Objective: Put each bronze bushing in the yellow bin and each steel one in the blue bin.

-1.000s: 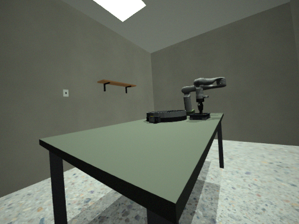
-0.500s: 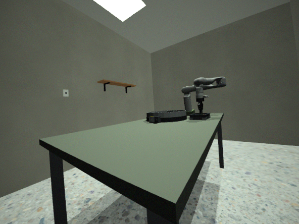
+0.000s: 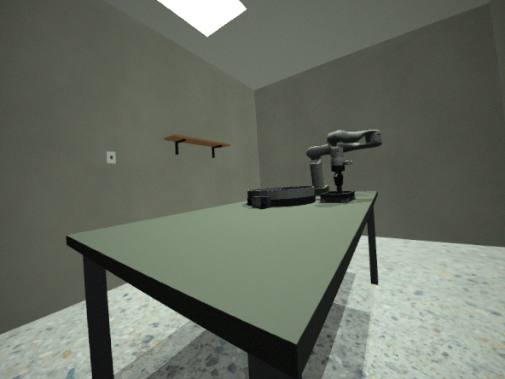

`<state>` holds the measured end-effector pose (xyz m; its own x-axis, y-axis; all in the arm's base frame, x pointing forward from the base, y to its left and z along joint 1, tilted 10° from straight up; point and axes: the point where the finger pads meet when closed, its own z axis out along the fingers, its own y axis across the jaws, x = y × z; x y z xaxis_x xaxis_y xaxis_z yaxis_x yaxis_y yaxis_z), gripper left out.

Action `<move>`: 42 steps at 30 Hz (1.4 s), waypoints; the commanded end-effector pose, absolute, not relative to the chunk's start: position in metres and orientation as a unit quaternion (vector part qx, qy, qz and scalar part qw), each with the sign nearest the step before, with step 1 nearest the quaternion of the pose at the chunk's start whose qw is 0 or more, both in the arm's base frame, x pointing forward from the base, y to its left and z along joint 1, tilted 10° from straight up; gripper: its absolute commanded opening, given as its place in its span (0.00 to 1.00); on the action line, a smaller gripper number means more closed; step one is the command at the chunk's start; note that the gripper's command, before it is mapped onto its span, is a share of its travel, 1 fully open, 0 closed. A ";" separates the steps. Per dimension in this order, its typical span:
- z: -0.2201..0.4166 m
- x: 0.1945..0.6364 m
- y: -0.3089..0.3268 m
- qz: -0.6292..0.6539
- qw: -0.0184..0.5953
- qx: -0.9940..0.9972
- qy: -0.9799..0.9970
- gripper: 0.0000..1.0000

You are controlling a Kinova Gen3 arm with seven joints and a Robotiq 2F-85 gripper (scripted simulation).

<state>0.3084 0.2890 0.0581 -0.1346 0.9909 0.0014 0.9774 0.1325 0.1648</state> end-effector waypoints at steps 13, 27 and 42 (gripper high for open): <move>0.064 0.308 0.289 0.064 0.053 0.655 0.751 0.19; 0.117 0.299 0.288 0.064 0.054 0.656 0.751 0.19; 0.169 0.290 0.287 0.064 0.053 0.655 0.751 0.19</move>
